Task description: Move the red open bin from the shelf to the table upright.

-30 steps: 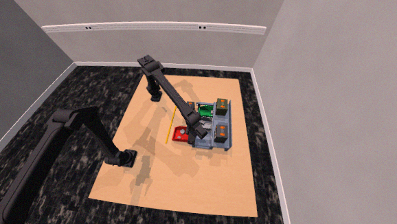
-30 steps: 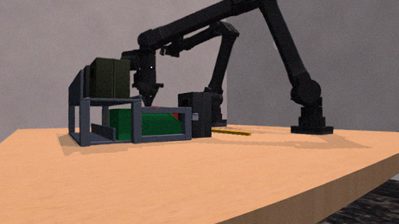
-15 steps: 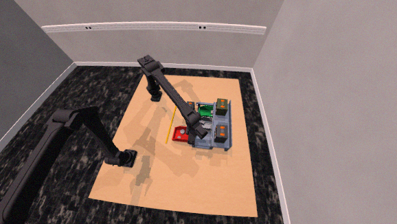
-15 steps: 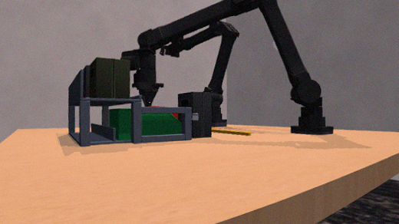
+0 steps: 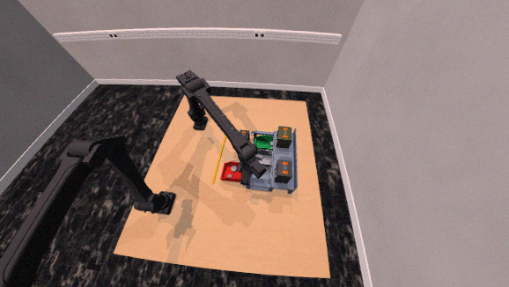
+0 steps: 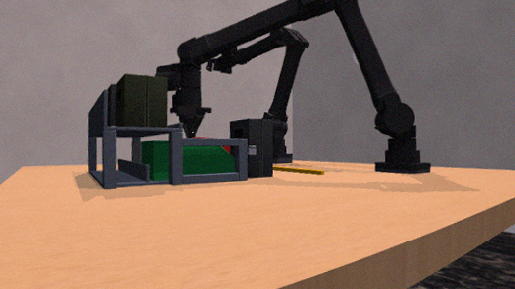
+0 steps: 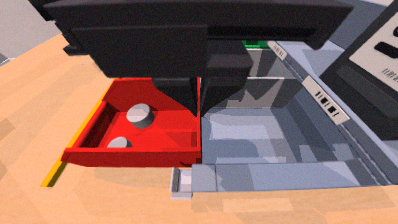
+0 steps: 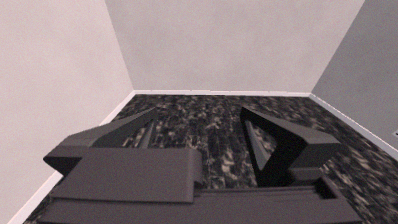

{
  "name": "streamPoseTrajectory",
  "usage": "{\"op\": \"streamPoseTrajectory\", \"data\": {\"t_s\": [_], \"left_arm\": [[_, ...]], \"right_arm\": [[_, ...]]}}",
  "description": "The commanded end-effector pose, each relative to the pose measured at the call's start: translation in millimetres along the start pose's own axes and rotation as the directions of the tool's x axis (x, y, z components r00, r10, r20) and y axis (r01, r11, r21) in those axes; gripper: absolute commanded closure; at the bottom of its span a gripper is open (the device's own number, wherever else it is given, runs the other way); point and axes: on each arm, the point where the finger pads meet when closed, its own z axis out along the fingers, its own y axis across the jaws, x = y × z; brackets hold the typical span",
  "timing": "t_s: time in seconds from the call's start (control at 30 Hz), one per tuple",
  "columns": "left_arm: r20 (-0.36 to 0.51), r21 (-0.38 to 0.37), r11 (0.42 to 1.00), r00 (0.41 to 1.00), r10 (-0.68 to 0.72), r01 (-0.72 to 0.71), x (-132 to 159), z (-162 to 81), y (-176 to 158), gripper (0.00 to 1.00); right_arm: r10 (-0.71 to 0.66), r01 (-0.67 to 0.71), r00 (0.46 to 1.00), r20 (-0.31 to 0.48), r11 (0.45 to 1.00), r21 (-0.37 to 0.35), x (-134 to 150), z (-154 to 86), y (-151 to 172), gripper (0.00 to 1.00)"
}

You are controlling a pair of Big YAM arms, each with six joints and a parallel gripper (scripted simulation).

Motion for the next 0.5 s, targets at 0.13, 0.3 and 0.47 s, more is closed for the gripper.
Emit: {"op": "streamPoseTrajectory", "data": {"t_s": [0.13, 0.3, 0.47], "left_arm": [[0.089, -0.1, 0.995, 0.996, 0.018, -0.009, -24.5, -71.0, 19.5, 1.0], [0.09, -0.101, 0.995, 0.996, 0.018, -0.009, -24.8, -71.6, 19.9, 1.0], [0.09, -0.102, 0.995, 0.996, 0.018, -0.008, -25.1, -72.2, 20.2, 1.0]], "right_arm": [[0.016, -0.016, 1.0, 0.016, 1.0, 0.007, -12.7, -7.9, -5.7, 0.0], [0.016, -0.016, 1.0, 0.016, 1.0, 0.007, -12.7, -7.9, -5.7, 0.0], [0.016, -0.016, 1.0, 0.016, 1.0, 0.007, -12.7, -7.9, -5.7, 0.0]]}}
